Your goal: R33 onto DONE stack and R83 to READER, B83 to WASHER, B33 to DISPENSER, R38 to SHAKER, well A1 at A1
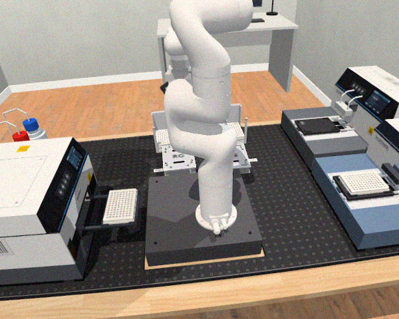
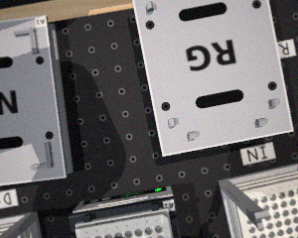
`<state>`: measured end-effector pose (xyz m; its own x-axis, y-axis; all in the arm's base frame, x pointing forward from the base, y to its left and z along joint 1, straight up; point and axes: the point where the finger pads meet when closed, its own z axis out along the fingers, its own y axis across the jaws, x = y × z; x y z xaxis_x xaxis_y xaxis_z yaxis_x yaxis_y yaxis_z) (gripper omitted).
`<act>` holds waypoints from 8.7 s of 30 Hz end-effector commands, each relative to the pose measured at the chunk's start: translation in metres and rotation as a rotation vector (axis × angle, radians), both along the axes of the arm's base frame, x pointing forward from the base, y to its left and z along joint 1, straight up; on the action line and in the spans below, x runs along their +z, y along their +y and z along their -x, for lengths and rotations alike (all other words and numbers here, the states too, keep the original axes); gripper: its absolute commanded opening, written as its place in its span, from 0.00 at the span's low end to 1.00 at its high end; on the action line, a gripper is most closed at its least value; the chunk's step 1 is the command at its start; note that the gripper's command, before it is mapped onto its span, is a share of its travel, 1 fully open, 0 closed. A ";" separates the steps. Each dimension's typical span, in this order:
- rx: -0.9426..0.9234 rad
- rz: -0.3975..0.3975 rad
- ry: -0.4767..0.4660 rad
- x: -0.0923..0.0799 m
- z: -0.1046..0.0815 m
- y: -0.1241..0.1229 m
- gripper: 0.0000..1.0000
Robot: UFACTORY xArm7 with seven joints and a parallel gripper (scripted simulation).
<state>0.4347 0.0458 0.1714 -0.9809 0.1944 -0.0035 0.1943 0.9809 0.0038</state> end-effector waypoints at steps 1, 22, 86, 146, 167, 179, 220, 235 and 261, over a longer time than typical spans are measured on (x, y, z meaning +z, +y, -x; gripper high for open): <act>0.079 0.002 -0.002 0.001 -0.010 0.009 1.00; 0.148 0.002 -0.002 0.001 -0.045 0.049 1.00; 0.217 0.002 -0.003 -0.001 -0.081 0.088 1.00; 0.217 0.002 -0.003 -0.070 -0.081 0.089 1.00; 0.217 0.002 -0.003 -0.096 -0.082 0.089 1.00; 0.217 0.002 -0.003 -0.109 -0.082 0.089 1.00; 0.217 0.002 -0.003 -0.151 -0.082 0.089 1.00; 0.217 0.002 -0.003 -0.152 -0.082 0.089 1.00; 0.217 0.002 -0.003 -0.169 -0.082 0.089 1.00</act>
